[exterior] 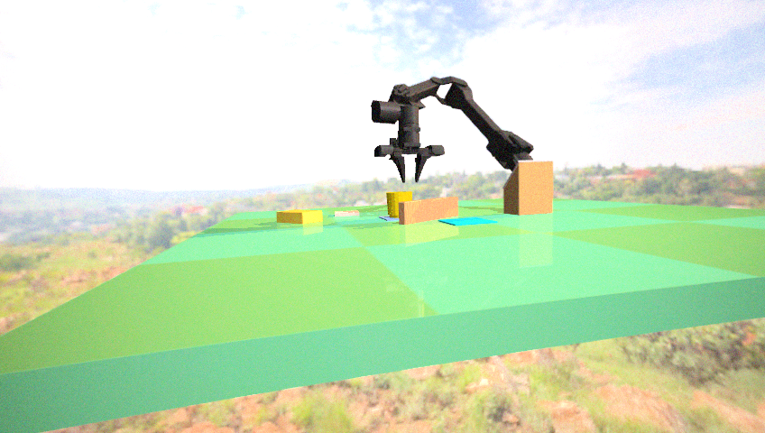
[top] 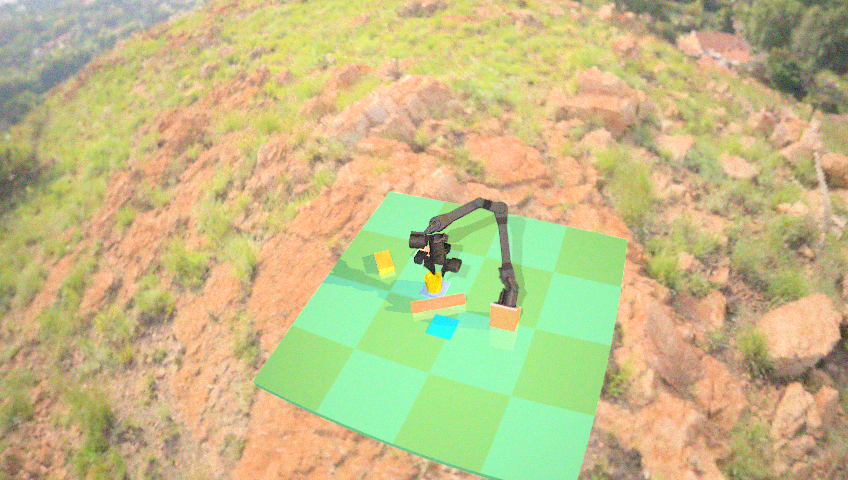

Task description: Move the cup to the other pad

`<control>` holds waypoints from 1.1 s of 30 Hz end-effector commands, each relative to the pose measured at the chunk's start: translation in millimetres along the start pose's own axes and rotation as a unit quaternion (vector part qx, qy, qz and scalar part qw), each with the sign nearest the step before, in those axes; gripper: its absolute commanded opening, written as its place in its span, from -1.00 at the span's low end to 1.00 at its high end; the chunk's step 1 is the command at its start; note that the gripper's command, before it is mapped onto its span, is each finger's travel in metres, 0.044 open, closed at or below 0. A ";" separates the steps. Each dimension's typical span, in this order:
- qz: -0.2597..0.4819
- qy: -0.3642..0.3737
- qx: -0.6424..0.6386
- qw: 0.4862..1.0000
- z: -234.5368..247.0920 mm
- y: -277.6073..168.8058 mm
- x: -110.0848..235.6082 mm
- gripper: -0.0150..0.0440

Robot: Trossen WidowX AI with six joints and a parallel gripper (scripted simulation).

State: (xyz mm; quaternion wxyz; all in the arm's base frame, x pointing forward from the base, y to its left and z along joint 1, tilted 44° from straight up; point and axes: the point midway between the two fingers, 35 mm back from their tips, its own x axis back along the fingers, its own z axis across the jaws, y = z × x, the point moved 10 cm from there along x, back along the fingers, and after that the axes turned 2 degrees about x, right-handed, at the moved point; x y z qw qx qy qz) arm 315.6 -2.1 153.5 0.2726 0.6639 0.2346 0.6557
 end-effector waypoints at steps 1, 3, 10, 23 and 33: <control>-0.016 -0.010 -0.010 1.000 2.5 -1.8 -0.4 0.07; -0.016 -0.010 -0.010 1.000 3.2 -0.9 -0.7 0.07; -0.016 -0.009 -0.010 1.000 3.8 -0.8 -9.3 0.07; -0.016 -0.009 -0.010 1.000 4.4 -0.1 -30.6 0.07; -0.017 -0.009 -0.010 1.000 3.7 0.8 -46.8 0.07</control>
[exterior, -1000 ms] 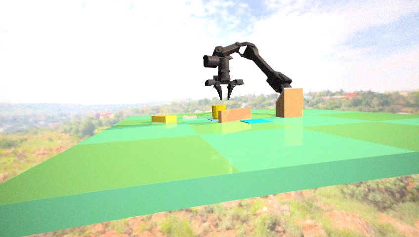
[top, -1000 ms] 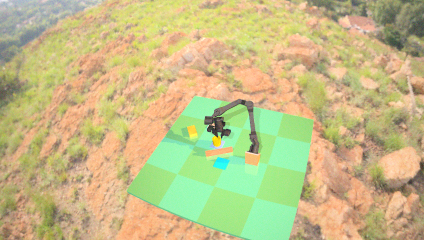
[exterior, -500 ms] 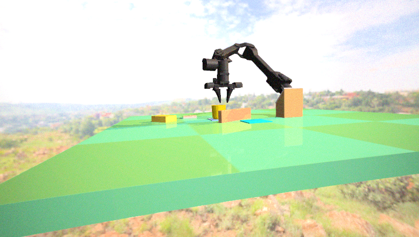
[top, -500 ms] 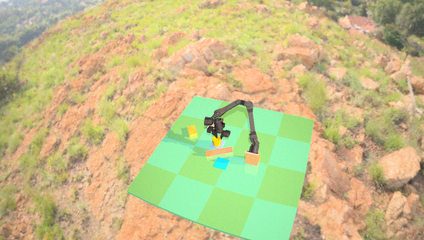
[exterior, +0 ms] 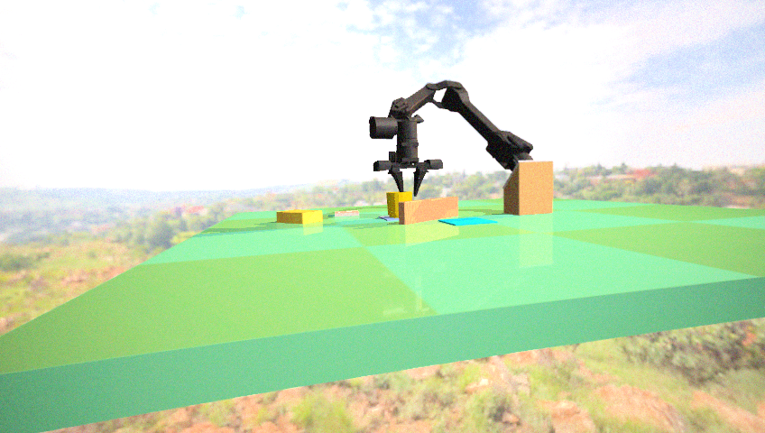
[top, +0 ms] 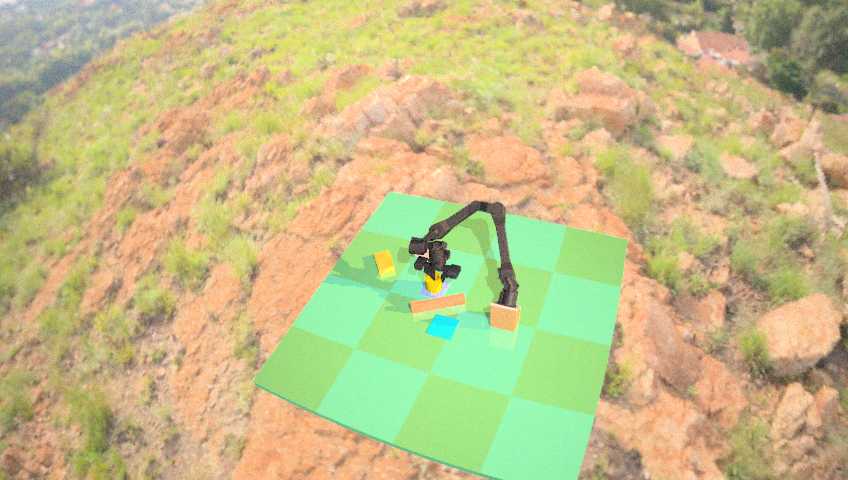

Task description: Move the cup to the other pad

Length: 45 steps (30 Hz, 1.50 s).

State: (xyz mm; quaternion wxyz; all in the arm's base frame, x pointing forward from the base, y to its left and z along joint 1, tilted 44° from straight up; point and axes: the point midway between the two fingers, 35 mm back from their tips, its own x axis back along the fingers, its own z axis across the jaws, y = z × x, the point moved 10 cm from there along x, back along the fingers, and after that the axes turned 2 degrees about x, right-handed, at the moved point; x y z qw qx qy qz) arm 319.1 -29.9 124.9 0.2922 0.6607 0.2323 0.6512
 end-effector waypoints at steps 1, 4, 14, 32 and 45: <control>-0.003 -0.003 0.004 1.000 -1.1 -0.7 -8.7 0.07; -0.004 -0.003 0.004 1.000 -1.4 -0.5 -13.5 0.07; -0.005 -0.003 0.004 1.000 -2.6 0.1 -25.4 0.07; -0.002 -0.002 0.001 1.000 -2.1 0.6 -23.7 -0.24; -0.002 -0.002 0.001 1.000 -1.6 0.3 -20.0 -0.49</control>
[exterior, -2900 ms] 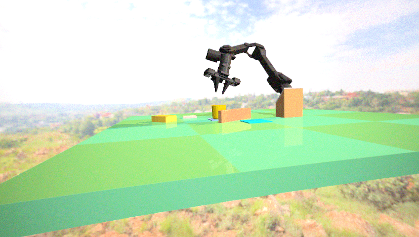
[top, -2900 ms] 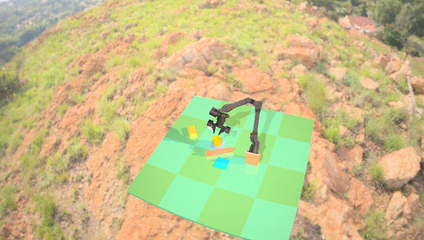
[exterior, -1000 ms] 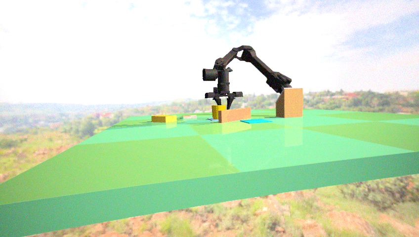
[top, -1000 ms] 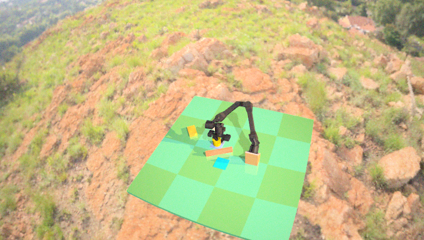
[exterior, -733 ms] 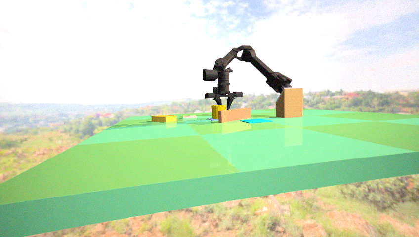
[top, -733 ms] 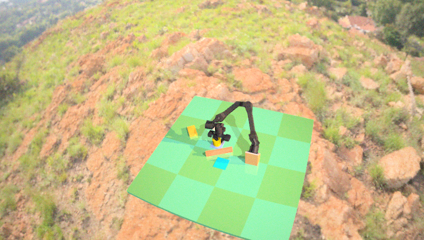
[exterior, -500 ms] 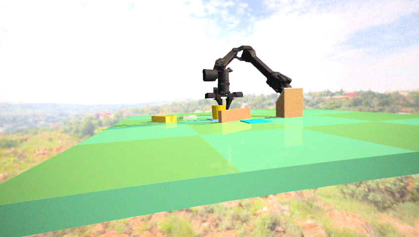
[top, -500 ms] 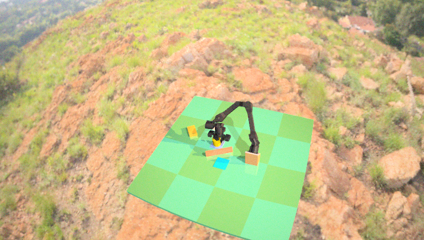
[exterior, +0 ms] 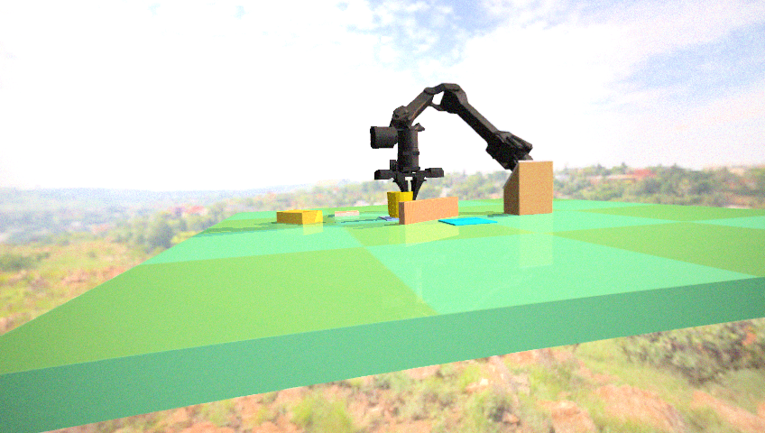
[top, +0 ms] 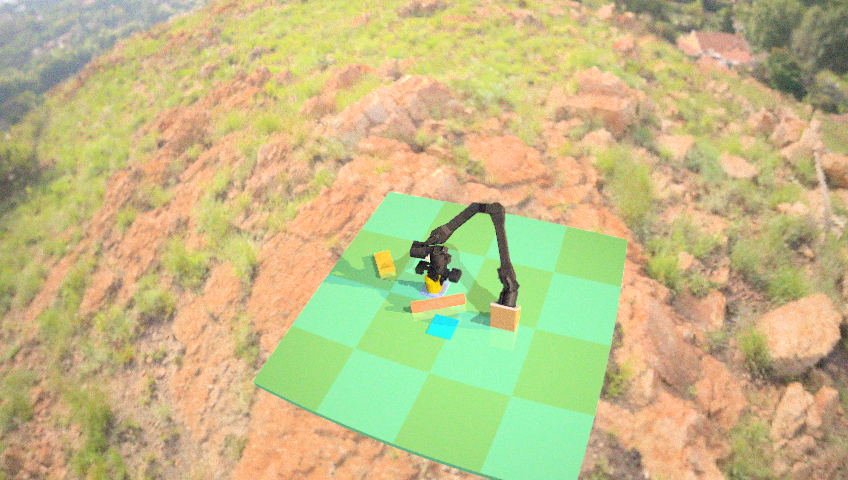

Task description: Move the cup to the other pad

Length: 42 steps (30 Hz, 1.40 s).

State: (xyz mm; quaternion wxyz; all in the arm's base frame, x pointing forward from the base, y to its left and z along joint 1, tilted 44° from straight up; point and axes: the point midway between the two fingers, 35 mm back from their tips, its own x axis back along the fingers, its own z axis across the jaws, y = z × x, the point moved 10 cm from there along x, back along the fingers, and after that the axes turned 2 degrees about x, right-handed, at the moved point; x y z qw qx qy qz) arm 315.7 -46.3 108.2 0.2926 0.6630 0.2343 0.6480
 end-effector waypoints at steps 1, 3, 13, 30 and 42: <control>0.001 0.001 -0.001 1.000 1.0 -0.3 5.9 -0.49; 0.001 0.001 -0.001 1.000 1.7 -0.7 12.6 -0.49; 0.001 0.000 0.001 1.000 2.5 -2.4 51.0 -0.49; -0.004 -0.002 0.006 1.000 0.6 -5.0 74.1 -0.49; -0.004 -0.002 0.006 1.000 -0.1 -6.2 74.2 -0.49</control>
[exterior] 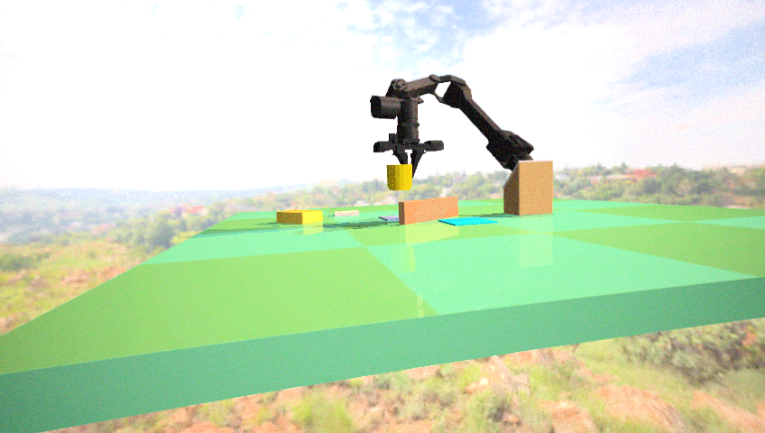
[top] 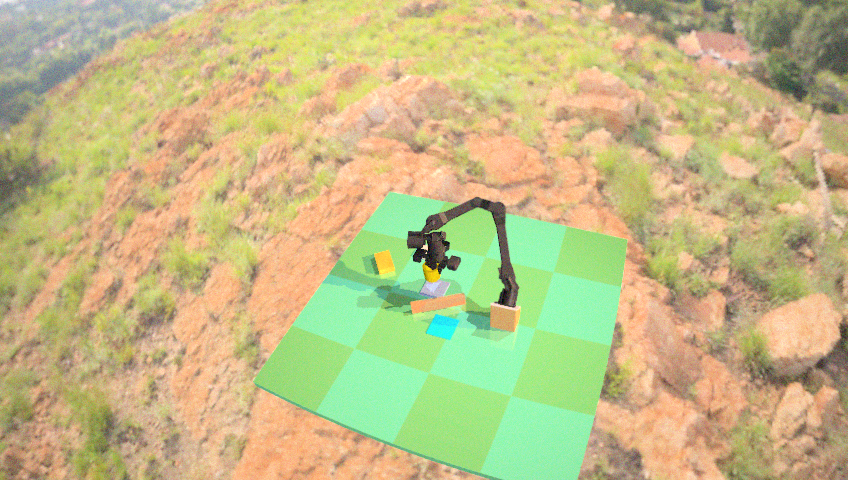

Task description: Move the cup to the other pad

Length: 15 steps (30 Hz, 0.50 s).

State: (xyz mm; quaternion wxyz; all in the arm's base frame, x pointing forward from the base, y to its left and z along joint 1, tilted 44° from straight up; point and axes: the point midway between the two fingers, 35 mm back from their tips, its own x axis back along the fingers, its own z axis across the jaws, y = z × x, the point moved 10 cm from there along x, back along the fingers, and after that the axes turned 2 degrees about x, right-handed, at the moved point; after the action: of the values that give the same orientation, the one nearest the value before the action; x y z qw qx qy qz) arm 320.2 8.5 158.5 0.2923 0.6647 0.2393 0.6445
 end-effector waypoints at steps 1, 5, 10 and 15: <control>0.000 0.000 0.001 1.000 -1.2 -2.5 -0.1 -0.49; 0.002 0.001 0.000 1.000 -6.0 -10.7 0.2 -0.49; 0.003 0.001 -0.001 1.000 -13.5 -23.4 0.7 -0.49; 0.004 0.001 -0.002 1.000 -20.8 -36.0 1.4 -0.49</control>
State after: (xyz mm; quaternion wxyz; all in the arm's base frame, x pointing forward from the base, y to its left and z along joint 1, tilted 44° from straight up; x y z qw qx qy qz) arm 306.4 29.5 141.4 0.2924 0.6627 0.2373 0.6473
